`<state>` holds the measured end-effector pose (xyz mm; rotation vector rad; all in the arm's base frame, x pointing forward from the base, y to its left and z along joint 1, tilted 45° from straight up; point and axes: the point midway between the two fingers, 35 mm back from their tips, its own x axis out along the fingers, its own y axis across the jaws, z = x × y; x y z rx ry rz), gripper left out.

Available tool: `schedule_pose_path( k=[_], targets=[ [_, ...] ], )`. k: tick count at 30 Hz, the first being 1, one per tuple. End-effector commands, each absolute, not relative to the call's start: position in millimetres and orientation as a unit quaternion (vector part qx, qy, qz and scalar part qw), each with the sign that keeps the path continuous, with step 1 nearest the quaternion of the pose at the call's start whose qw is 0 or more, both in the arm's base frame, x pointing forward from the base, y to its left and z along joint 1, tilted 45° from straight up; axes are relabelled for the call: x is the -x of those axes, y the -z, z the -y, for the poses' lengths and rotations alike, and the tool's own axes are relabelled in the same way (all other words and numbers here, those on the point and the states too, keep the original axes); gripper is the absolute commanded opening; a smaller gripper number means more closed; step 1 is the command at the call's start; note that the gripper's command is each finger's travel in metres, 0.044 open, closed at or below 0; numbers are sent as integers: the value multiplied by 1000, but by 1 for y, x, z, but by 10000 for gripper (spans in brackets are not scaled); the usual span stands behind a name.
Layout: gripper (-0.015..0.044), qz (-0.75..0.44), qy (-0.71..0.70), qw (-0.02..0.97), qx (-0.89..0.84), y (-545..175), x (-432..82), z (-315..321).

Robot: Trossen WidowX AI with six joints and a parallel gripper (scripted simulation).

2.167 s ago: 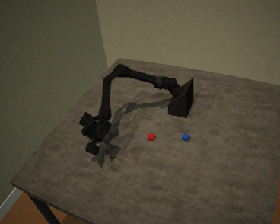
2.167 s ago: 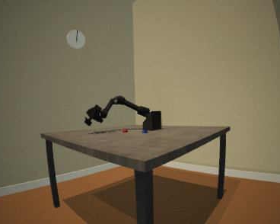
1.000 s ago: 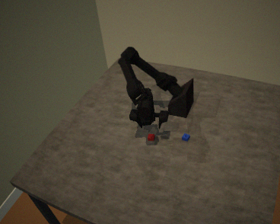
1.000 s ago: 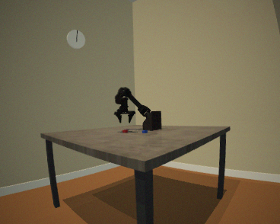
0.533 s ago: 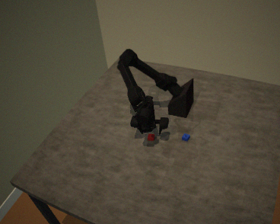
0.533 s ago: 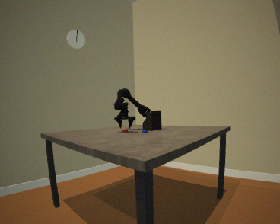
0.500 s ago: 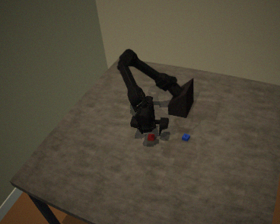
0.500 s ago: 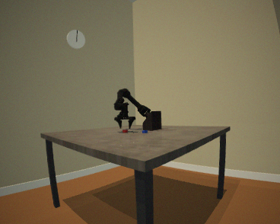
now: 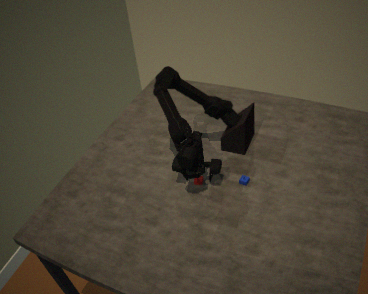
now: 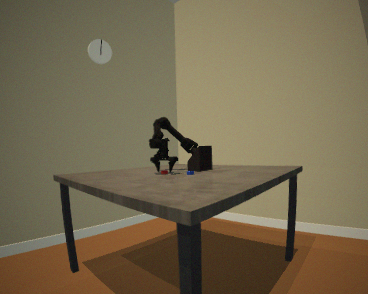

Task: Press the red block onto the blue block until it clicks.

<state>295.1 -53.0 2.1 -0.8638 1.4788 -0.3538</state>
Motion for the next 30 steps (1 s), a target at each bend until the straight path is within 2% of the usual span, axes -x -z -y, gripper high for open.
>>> schedule_pose_path(
  k=[1, 12, 20, 24, 30],
  targets=[
    [440, -650, 156, 639, 382, 1, -294, 56],
    [151, -650, 156, 639, 382, 1, -294, 56],
    [98, -650, 156, 639, 382, 1, -294, 56],
    [0, -650, 155, 640, 381, -3, -295, 51],
    [0, -650, 151, 641, 379, -19, -296, 29]
  ],
)
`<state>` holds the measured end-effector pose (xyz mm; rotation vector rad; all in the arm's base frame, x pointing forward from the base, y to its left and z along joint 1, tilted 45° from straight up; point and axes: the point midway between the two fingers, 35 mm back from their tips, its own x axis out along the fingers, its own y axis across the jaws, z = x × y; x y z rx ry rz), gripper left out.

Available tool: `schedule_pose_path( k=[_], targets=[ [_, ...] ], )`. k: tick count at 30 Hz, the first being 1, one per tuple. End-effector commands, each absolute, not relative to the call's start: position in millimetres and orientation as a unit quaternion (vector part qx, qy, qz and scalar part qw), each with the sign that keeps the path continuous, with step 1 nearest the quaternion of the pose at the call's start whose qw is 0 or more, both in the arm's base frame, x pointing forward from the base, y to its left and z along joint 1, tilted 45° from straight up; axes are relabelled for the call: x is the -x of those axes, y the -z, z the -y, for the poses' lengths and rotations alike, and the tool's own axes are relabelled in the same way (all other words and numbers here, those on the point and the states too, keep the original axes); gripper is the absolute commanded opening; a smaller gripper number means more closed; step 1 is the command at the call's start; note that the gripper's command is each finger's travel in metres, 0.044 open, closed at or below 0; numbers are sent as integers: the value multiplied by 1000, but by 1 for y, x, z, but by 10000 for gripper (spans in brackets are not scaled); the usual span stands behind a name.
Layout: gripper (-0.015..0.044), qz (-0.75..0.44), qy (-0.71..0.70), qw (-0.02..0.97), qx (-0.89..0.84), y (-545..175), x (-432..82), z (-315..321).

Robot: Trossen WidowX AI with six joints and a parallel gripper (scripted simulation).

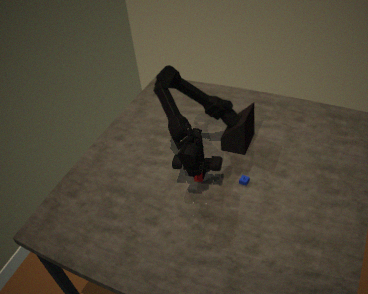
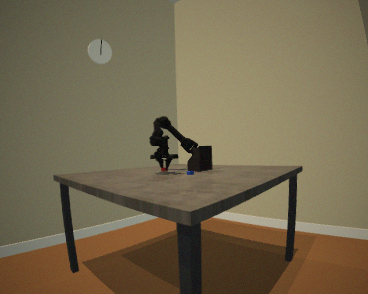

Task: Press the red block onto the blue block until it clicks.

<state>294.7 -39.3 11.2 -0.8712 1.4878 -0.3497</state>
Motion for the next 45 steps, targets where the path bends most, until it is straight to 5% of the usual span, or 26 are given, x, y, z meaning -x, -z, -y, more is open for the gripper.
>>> schedule_pose_path(
  k=[1, 21, 45],
  targets=[
    [0, -650, 151, 641, 379, -22, -296, 26],
    [0, -650, 154, 640, 380, -79, -280, -32],
    [0, -632, 218, 679, 303, 18, -255, -85]
  ],
)
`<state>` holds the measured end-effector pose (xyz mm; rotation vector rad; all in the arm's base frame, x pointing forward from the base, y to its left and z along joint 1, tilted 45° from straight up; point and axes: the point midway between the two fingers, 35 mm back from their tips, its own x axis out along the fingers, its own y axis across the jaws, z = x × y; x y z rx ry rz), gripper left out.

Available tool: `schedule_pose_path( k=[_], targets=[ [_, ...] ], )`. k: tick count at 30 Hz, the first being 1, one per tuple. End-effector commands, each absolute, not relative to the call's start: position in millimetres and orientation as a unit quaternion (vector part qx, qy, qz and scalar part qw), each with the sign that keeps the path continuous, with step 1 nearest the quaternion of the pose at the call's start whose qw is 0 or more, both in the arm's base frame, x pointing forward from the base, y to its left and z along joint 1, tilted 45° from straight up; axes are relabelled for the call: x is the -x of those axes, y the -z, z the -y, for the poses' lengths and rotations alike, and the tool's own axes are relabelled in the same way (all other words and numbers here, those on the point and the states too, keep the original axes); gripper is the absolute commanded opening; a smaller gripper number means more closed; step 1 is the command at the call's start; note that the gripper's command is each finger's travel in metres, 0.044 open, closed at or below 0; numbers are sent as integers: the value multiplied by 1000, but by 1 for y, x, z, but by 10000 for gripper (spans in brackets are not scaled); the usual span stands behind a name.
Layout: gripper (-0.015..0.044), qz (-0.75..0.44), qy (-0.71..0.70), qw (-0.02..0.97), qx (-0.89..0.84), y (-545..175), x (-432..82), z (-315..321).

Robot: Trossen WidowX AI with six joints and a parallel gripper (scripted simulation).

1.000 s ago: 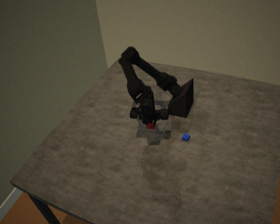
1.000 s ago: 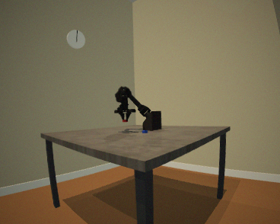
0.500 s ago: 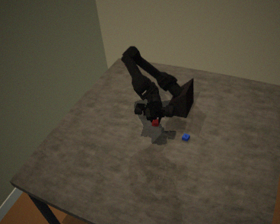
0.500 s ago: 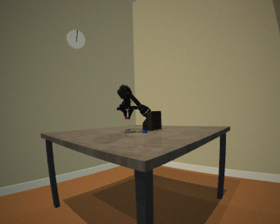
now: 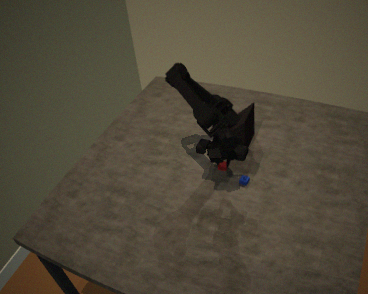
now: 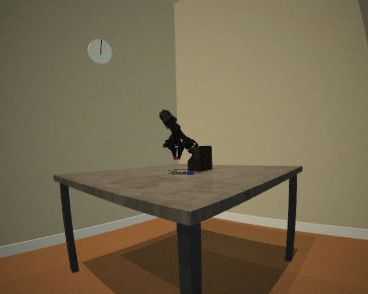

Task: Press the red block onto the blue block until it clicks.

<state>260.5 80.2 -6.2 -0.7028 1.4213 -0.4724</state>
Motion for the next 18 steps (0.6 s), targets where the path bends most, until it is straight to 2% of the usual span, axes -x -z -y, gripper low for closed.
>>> schedule_pose_path(
  k=[1, 18],
  targets=[
    [0, -630, 221, 681, 300, 22, -253, -86],
    [0, -611, 272, 701, 250, 84, -218, -105]
  ],
)
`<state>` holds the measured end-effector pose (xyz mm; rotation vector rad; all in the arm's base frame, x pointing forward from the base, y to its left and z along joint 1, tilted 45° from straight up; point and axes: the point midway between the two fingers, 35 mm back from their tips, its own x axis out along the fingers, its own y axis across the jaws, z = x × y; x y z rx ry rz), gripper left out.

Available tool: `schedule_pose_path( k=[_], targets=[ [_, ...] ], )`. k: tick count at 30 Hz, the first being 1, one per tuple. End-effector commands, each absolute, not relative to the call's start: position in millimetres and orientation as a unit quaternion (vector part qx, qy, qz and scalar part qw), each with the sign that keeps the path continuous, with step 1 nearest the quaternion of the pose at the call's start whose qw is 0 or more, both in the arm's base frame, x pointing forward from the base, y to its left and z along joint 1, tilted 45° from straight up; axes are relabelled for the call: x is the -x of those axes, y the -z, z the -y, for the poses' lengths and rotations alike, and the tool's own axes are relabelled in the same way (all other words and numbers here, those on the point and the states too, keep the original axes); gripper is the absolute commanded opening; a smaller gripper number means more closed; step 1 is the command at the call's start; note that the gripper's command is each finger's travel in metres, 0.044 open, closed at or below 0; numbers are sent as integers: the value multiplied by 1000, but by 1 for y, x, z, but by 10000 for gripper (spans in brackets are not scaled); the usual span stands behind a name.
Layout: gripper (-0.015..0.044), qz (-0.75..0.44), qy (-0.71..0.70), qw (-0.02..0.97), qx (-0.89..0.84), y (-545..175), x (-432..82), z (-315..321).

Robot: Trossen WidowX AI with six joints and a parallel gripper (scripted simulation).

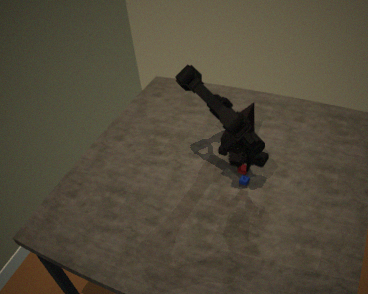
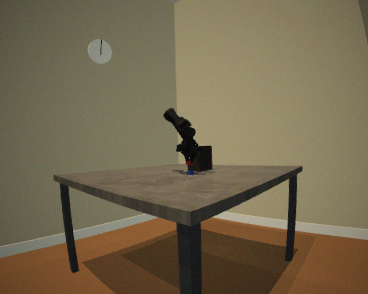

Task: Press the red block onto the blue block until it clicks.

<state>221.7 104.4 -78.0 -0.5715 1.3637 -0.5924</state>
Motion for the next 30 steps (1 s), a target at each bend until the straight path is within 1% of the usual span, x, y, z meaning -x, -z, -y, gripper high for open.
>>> schedule_pose_path(
  k=[1, 6, 30],
  targets=[
    [0, -611, 272, 701, 250, 85, -218, -104],
    [0, -610, 272, 701, 250, 99, -221, -90],
    [0, -610, 273, 701, 250, 110, -223, -78]
  ],
)
